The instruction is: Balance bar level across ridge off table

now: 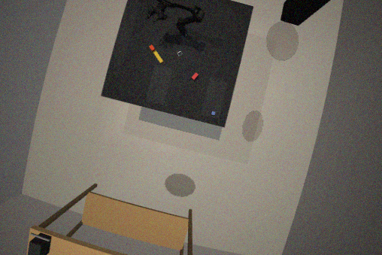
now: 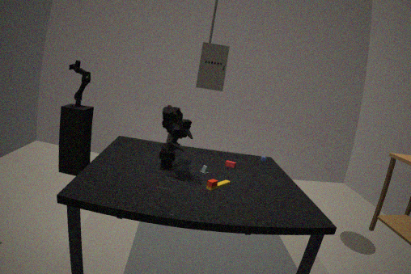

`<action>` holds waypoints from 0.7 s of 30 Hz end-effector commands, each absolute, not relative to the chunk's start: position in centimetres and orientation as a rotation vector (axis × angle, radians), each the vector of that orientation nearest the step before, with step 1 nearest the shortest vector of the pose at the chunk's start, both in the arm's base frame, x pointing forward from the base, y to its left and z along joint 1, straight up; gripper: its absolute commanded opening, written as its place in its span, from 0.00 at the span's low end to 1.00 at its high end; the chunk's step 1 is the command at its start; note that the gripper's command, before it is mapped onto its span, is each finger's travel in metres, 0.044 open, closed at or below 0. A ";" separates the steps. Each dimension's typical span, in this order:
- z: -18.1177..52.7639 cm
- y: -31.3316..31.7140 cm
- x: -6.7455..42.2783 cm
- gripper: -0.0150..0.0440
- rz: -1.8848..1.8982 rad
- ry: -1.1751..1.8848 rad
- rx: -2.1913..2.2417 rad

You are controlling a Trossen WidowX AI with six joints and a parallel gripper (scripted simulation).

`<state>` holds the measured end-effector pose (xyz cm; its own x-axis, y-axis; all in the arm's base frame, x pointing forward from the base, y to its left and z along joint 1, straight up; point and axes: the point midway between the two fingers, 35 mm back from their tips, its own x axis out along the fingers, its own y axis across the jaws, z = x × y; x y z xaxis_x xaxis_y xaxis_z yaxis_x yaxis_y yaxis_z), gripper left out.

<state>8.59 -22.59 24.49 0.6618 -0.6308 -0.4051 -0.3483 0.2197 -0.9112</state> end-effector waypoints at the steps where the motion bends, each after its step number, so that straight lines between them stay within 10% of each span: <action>1: 24.5 -22.6 8.6 0.89 -0.236 0.895 -1.385; 21: 23.7 -24.1 12.9 0.79 -0.039 0.890 -1.145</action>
<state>12.01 -23.75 24.17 0.6763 -0.4925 -0.5478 -0.3827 0.4005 -0.8326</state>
